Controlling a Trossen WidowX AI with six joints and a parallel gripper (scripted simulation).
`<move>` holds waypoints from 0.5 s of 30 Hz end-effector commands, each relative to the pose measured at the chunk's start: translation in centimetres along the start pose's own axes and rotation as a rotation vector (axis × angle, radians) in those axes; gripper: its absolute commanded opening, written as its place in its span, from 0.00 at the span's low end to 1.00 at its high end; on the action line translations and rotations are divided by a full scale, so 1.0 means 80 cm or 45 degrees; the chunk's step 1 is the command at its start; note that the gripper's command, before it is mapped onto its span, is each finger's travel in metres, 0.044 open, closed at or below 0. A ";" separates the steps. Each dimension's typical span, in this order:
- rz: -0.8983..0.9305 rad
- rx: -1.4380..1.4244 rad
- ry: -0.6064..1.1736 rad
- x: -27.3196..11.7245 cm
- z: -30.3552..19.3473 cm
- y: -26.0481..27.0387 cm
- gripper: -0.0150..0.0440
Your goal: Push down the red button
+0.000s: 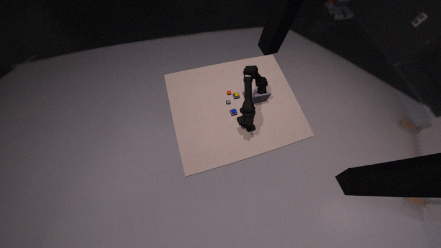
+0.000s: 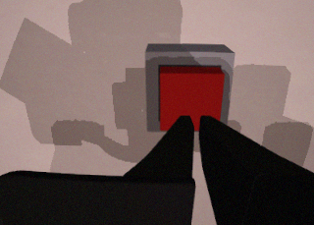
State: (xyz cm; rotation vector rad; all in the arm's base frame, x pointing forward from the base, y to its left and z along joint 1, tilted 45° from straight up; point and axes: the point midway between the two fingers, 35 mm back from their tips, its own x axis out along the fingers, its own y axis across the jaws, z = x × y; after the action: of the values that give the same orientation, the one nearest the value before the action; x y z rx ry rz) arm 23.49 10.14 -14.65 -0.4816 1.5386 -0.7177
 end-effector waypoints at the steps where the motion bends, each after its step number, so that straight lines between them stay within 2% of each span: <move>1: -0.006 -0.007 -0.001 0.007 -0.001 -0.001 0.29; 15: -0.008 -0.006 -0.002 0.035 -0.001 -0.002 0.29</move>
State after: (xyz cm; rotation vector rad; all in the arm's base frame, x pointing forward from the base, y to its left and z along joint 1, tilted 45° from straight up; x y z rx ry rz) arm 23.46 8.66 -16.28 -0.4777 1.5352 -0.7172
